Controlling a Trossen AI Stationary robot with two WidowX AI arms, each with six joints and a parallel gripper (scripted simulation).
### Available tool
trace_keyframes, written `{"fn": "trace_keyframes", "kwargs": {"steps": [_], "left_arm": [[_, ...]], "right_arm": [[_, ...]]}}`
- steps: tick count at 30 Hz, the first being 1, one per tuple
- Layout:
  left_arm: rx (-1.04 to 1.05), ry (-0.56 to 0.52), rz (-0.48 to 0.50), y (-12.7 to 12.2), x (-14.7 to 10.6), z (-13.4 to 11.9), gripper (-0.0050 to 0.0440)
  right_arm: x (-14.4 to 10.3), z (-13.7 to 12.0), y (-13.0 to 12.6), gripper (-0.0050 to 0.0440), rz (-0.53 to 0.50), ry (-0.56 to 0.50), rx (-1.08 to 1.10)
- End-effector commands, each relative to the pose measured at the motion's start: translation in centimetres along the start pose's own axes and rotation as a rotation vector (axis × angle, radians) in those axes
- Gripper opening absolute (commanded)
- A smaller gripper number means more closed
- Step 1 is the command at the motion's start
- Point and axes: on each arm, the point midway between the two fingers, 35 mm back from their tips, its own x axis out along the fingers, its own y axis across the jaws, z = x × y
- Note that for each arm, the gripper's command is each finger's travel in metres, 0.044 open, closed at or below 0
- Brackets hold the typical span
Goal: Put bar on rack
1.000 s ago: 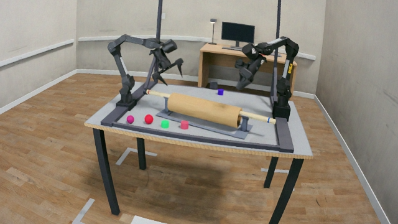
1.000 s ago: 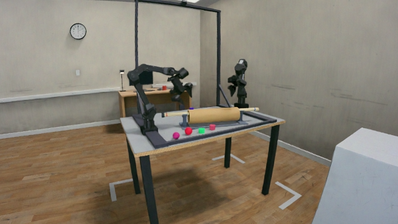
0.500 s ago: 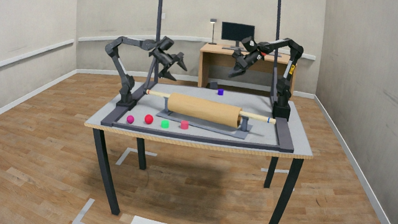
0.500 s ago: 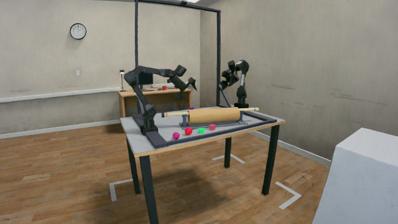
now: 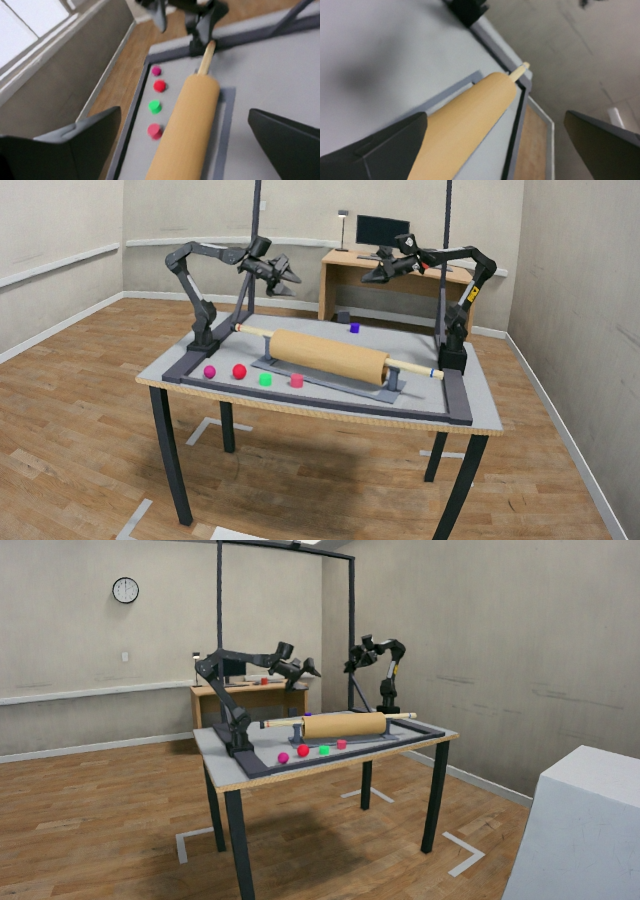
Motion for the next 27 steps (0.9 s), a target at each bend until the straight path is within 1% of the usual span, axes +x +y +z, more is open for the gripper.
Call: {"fn": "trace_keyframes", "kwargs": {"steps": [1,6,8,14,19,22,27], "left_arm": [[-0.054,-0.118,0.000,-1.5,-1.3,2.2,0.0440],[-0.126,-0.239,-0.034,-3.3,-2.8,4.3,0.0440],[-0.126,-0.239,-0.034,-3.3,-2.8,4.3,0.0440],[-0.221,-0.381,-0.096,-5.3,-5.0,6.6,0.0440],[-0.308,-0.492,-0.157,-6.7,-7.2,8.2,0.0440],[-0.332,-0.519,-0.171,-7.0,-7.7,8.6,0.0440],[-0.328,-0.514,-0.170,-7.0,-7.5,8.5,0.0440]], "right_arm": [[-0.8,1.0,-1.5,0.0440,-0.095,-0.076,0.175],[-1.5,1.9,-2.9,0.0440,-0.160,-0.170,0.371],[-1.5,1.9,-2.9,0.0440,-0.160,-0.170,0.371],[-2.8,2.9,-4.5,0.0440,-0.217,-0.303,0.601],[-4.1,3.8,-5.6,0.0440,-0.238,-0.425,0.782],[-4.4,4.0,-5.9,0.0440,-0.238,-0.459,0.828],[-4.1,4.0,-5.7,0.0440,-0.234,-0.448,0.821]]}}
